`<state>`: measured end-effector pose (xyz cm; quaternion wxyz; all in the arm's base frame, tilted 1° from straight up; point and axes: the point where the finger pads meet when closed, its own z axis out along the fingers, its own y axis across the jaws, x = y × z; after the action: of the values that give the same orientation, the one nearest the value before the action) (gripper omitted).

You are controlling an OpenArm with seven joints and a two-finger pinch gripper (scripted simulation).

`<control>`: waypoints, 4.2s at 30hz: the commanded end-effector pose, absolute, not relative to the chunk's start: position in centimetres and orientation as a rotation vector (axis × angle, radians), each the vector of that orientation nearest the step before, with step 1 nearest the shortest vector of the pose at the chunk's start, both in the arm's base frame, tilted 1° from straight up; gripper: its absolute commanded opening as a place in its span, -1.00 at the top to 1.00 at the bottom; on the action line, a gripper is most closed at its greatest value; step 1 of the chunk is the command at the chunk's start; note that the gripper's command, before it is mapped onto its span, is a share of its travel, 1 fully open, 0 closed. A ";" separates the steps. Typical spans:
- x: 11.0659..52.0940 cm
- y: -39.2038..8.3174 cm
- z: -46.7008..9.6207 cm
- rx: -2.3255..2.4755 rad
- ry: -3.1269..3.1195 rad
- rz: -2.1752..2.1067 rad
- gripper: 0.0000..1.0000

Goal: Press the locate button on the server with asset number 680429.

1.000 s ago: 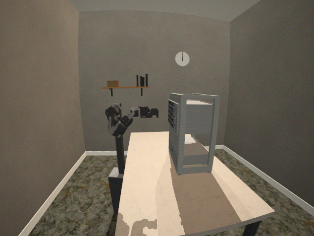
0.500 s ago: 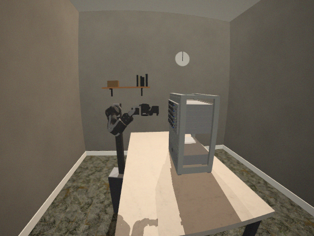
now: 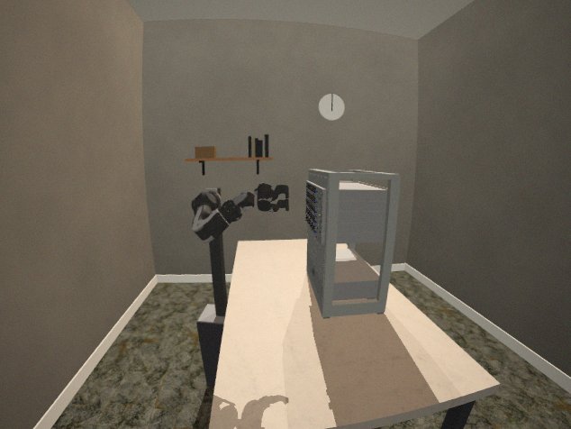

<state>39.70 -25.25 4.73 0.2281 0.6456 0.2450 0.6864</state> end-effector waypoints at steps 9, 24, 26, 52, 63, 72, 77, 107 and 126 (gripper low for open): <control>39.5 -24.3 5.0 1.536 0.896 1.697 -0.20; 39.0 -23.5 3.8 1.294 1.133 1.447 -0.20; 38.9 -23.5 3.6 1.267 1.160 1.416 -0.20; 38.5 -23.5 2.5 1.164 1.263 1.292 -0.20; 38.5 -23.6 2.5 1.163 1.263 1.293 -0.20; 38.4 -23.7 2.5 1.163 1.263 1.294 -0.20; 38.4 -23.7 2.5 1.162 1.263 1.294 -0.20; 38.4 -23.7 2.5 1.162 1.263 1.294 1.00; 39.4 -23.6 2.5 1.162 1.263 1.294 1.00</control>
<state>39.40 -23.67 2.67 0.4768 0.4768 0.5113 0.5329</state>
